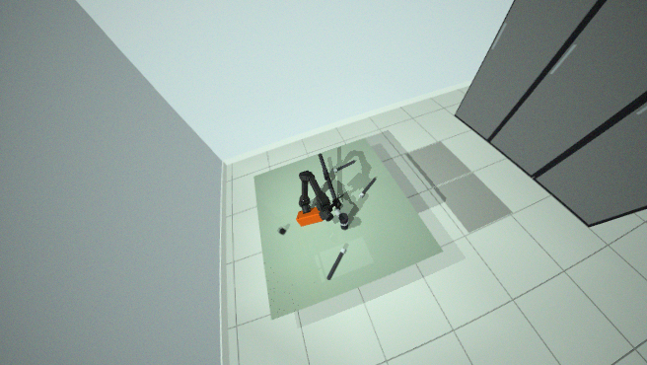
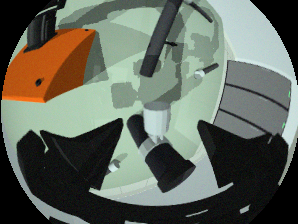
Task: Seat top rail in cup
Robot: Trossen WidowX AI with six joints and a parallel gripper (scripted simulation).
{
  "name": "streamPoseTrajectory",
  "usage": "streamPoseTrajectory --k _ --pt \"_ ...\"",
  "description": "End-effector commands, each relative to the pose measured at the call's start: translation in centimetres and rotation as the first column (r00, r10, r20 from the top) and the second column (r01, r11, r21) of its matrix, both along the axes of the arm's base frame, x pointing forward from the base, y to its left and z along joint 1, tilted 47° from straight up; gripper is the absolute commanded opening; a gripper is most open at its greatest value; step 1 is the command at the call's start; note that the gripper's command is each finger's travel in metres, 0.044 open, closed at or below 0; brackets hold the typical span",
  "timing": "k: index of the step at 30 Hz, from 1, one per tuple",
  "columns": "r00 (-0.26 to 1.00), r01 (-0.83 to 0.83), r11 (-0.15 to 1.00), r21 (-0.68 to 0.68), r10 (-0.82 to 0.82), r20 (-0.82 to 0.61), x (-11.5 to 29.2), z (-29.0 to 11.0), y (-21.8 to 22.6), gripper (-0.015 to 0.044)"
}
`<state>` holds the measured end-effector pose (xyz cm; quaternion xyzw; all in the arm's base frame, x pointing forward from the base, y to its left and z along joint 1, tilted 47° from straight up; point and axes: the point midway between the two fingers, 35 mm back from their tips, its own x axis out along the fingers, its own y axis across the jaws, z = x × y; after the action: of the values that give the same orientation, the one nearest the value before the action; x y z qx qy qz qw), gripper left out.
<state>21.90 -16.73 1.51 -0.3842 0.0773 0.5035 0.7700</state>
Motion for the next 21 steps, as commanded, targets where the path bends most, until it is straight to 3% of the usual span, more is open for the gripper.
streamPoseTrajectory --k 1,21 --pt "1.000 0.008 1.000 -0.001 -0.008 0.002 0.1 -0.3 0.3 0.0440" --pt "1.000 0.010 1.000 -0.005 -0.010 0.000 1.9 -2.0 2.4 0.0440"
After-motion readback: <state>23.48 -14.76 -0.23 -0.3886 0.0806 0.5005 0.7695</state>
